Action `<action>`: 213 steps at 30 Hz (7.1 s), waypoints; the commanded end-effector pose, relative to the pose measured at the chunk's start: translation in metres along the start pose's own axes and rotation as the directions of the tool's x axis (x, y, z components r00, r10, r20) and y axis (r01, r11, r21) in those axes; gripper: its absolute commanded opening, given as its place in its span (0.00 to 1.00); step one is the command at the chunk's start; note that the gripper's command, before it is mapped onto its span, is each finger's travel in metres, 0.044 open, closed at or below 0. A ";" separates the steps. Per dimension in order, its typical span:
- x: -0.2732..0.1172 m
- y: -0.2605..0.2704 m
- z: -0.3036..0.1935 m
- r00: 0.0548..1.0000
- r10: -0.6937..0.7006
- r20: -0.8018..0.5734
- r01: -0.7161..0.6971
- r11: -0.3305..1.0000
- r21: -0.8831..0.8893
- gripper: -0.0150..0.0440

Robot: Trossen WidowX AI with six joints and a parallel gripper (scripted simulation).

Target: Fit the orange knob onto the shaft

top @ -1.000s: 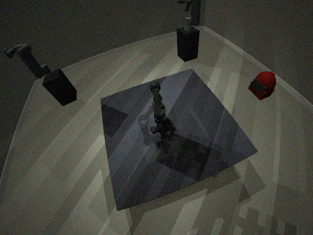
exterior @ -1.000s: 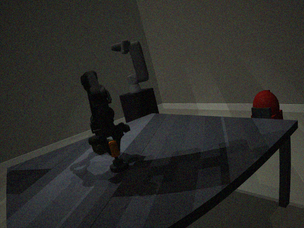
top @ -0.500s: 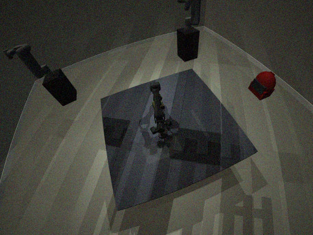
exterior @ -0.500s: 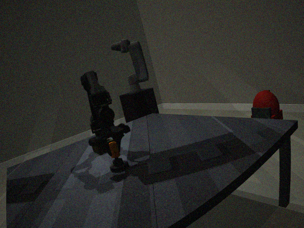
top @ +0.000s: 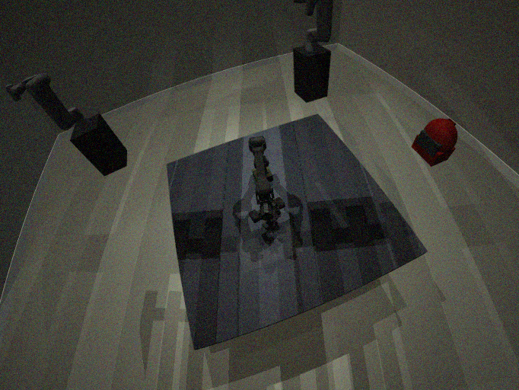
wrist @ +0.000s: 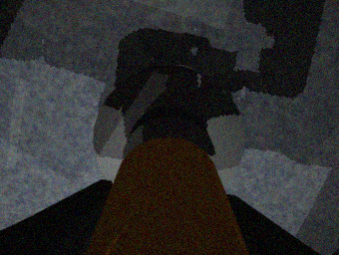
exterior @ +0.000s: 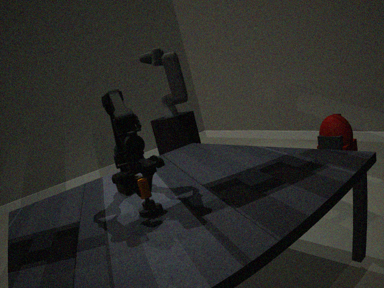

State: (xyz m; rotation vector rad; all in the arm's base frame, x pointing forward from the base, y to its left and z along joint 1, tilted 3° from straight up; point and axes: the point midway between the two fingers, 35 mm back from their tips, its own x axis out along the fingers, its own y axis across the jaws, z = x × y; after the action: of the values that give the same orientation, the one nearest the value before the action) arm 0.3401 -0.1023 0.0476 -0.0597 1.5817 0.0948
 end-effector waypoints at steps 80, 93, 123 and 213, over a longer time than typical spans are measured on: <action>0.002 -0.001 0.001 1.000 -0.004 0.002 0.004 0.988 -0.157 0.25; 0.003 -0.001 0.001 1.000 -0.004 0.002 0.004 0.988 -0.157 0.25; 0.003 -0.001 0.001 1.000 -0.004 0.002 0.004 0.933 -0.359 0.25; 0.001 -0.001 0.000 1.000 -0.003 0.002 0.004 0.707 -0.708 0.25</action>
State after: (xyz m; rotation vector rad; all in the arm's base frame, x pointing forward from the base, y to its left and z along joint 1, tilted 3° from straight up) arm 0.3404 -0.1028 0.0452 -0.6694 1.4582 0.7041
